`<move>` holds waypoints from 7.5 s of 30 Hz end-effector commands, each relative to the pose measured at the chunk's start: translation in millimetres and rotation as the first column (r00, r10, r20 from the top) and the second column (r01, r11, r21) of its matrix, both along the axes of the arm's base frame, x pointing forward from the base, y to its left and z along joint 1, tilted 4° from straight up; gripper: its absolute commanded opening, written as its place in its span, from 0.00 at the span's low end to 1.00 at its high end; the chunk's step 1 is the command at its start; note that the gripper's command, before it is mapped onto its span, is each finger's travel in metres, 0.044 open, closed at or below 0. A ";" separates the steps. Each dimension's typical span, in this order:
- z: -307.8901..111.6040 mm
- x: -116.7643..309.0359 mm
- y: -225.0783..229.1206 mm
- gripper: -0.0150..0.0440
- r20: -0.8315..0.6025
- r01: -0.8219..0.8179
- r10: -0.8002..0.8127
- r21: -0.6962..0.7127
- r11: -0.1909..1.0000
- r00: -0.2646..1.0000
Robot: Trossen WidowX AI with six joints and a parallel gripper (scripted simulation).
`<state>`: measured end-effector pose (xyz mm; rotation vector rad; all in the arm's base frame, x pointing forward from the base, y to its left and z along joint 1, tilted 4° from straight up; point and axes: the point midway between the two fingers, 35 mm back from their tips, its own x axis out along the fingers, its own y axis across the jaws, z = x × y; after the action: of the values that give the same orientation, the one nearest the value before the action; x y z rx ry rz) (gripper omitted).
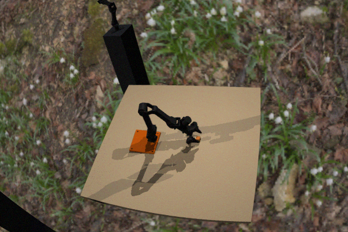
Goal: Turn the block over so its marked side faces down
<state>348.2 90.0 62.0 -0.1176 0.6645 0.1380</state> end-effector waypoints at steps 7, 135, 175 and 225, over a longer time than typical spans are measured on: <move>57.2 -35.3 -7.1 1.00 -0.288 0.022 -0.033 -0.042 0.999 0.957; 19.7 7.1 -0.6 0.25 -0.565 0.013 -0.067 -0.098 0.995 0.822; -8.7 14.6 1.2 0.25 -0.073 0.009 -0.009 -0.002 1.000 0.997; -12.0 0.2 -4.1 0.74 0.234 -0.011 0.000 0.046 0.999 0.972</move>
<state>348.5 86.7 50.1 -0.0823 0.4259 0.1462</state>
